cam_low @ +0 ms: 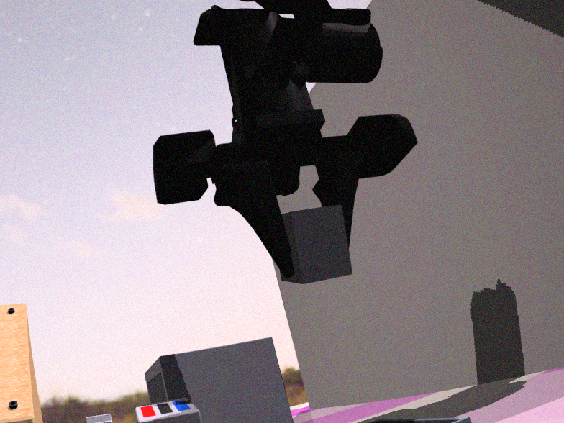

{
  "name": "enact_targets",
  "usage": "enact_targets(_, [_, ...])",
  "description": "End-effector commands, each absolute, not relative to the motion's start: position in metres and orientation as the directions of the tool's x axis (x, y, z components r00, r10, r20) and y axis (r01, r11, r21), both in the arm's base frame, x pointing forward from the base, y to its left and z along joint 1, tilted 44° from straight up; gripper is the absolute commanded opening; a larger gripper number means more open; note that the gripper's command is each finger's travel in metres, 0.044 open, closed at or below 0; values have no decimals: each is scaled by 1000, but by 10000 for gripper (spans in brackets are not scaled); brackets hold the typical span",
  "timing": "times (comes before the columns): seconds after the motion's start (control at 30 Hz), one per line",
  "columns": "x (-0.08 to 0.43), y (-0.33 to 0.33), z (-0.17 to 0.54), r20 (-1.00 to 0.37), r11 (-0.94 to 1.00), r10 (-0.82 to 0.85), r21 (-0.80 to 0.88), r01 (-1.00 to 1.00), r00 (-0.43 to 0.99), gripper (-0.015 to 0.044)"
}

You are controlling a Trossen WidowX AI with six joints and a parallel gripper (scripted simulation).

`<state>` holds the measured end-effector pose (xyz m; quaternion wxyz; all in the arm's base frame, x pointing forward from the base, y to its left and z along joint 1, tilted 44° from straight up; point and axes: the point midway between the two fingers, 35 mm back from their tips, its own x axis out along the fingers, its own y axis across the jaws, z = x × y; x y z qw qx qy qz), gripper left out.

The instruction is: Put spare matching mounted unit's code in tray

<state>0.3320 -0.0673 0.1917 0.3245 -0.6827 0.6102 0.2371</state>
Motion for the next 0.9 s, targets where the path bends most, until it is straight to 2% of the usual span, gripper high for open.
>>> enact_targets(0.0, [332, -69, 187, -722, -48, -677, -149, -988, 142, 0])
enact_targets(0.87, [336, -85, 171, -722, -48, -677, -149, -988, 142, 0])
